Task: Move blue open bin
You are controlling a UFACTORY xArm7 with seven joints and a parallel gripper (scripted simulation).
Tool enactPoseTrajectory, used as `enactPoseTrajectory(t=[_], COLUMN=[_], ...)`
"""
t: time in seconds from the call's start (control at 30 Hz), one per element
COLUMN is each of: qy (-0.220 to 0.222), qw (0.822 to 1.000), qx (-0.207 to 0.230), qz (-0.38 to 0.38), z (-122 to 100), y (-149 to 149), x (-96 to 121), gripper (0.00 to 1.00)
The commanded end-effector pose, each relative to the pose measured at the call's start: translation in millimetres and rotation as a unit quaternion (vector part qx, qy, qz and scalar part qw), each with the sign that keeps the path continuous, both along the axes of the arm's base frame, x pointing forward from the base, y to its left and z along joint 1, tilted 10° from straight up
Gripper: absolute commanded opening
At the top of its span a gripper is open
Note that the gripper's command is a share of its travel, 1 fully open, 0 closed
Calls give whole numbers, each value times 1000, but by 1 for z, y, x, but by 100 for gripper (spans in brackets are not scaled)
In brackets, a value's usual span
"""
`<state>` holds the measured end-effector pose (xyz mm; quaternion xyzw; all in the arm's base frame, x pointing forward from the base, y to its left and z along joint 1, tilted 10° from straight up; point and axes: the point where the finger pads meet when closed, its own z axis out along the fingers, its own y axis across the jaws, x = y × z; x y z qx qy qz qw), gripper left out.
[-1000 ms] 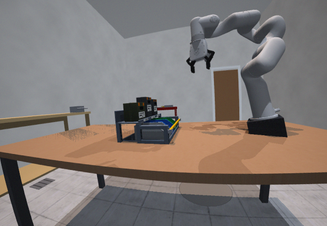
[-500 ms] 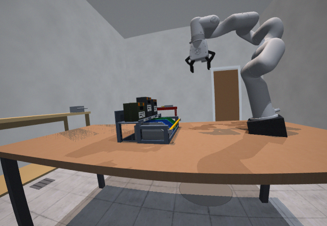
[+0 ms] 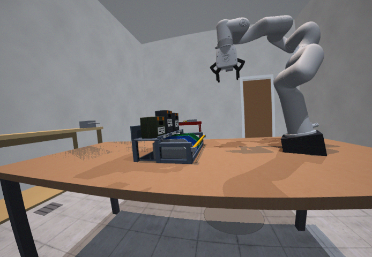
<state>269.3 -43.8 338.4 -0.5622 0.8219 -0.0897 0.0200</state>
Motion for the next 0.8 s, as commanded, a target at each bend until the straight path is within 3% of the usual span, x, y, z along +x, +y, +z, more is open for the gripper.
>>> enactPoseTrajectory(t=[0.0, 0.33, 0.5, 0.77], qy=[8, 8, 24, 24], qw=[997, 997, 978, 978], qx=[-10, -10, -27, -27], qz=[81, 81, 205, 205], z=[1, 1, 1, 1], y=[0, 0, 0, 0], x=[1, 1, 1, 1], gripper=[100, 100, 100, 100])
